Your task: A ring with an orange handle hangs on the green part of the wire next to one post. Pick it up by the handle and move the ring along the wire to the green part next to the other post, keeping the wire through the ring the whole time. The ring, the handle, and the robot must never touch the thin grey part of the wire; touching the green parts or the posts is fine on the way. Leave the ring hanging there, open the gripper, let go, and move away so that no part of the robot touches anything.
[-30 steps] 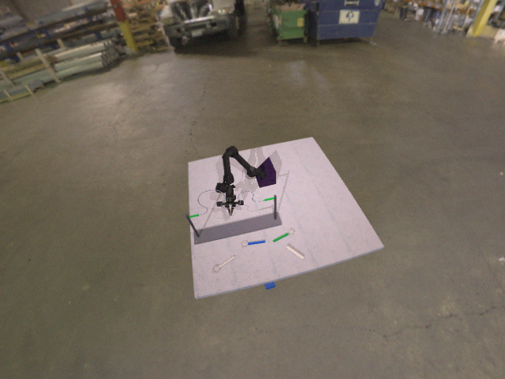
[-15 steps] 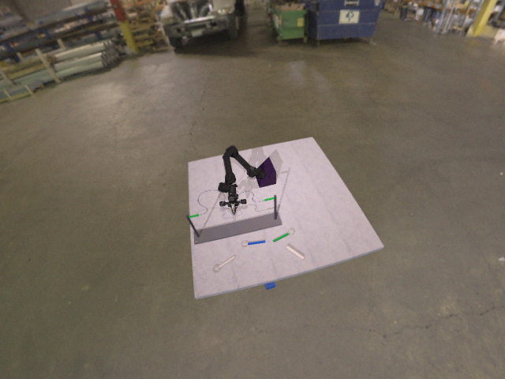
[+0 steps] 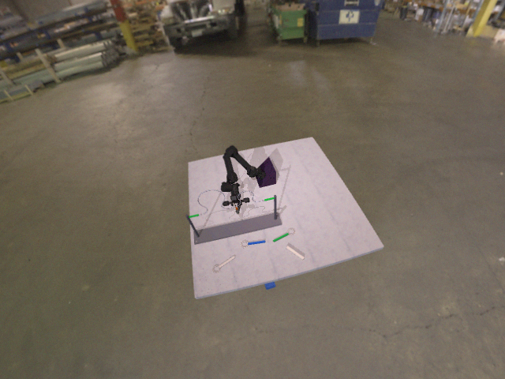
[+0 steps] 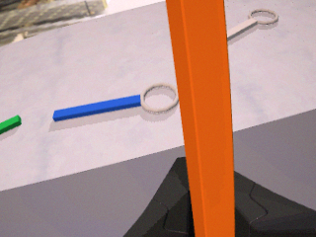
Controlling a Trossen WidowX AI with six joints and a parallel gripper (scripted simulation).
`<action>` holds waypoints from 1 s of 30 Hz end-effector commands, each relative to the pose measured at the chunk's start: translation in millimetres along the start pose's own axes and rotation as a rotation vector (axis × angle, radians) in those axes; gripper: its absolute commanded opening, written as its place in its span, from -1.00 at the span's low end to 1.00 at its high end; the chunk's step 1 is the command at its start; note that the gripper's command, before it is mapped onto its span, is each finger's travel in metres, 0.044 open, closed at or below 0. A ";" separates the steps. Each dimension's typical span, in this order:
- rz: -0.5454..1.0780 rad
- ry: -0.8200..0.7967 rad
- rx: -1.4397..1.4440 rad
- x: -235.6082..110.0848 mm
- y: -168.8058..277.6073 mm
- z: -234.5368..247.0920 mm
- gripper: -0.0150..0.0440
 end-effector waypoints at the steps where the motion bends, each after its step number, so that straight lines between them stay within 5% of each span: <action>1: 0.008 -0.028 0.045 -1.0 0.6 10.3 -1.00; 30: 0.032 -0.340 0.581 -25.4 -36.5 79.7 -1.00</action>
Point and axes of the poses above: the point midway between the two fingers, 35 mm back from their tips, its own x axis out along the fingers, its own z axis across the jaws, y = z × x, the point moved 5 cm from there along -x, back along the fingers, and after that the axes turned 8 degrees about -x, right-handed, at the moved point
